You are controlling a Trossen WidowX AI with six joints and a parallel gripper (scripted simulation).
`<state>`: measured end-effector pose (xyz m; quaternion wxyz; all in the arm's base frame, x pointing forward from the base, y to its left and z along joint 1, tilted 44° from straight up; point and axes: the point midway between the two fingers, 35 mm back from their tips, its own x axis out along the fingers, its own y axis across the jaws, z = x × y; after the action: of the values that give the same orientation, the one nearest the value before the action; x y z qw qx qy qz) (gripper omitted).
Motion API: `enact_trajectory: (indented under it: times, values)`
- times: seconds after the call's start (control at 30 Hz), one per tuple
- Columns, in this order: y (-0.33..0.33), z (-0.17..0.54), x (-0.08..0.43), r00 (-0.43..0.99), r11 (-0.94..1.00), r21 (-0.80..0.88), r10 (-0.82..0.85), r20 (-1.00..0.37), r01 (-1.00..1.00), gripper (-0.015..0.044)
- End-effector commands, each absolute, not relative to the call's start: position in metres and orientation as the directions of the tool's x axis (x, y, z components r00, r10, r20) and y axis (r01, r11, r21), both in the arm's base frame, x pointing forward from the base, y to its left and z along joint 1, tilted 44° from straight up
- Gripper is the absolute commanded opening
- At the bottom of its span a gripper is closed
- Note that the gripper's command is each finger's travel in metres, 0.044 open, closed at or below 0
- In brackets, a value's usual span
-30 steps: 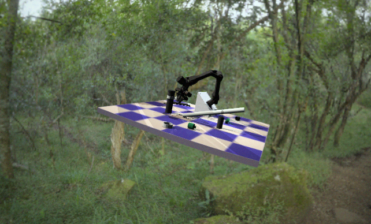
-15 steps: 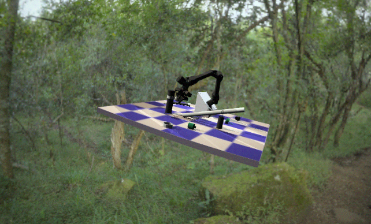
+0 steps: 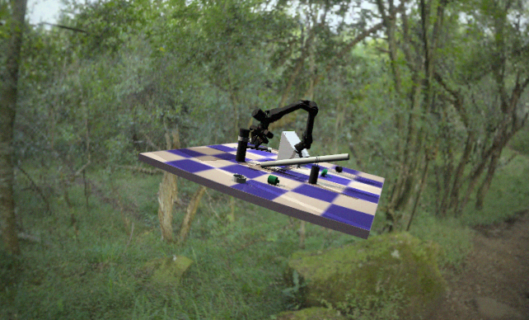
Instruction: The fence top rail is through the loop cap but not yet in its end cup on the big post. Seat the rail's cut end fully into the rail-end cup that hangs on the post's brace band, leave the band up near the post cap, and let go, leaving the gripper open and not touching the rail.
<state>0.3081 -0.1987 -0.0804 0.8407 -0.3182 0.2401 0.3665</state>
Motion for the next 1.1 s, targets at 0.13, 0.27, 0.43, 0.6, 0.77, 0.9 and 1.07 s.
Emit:
enact_trajectory:
  times: [0.13, 0.27, 0.43, 0.6, 0.77, 0.9, 1.07]
  values:
    - [-0.199, -0.054, 0.31, 0.615, 0.528, -0.359, 0.462, -0.639, -0.769, 0.044]
    - [-0.198, -0.036, 0.31, 0.614, 0.528, -0.358, 0.462, -0.64, -0.77, 0.044]
    - [-0.197, -0.025, 0.31, 0.613, 0.528, -0.357, 0.461, -0.641, -0.77, 0.044]
    - [-0.197, 0.002, 0.312, 0.618, 0.729, -0.12, 0.466, -0.634, -0.673, 0.044]
    - [-0.19, 0.049, 0.311, 0.617, 0.876, 0.253, 0.472, -0.63, -0.411, 0.044]
    - [-0.181, 0.087, 0.306, 0.616, 0.847, 0.516, 0.477, -0.627, -0.131, 0.044]
    - [-0.172, 0.114, 0.301, 0.615, 0.743, 0.663, 0.481, -0.625, 0.092, 0.044]
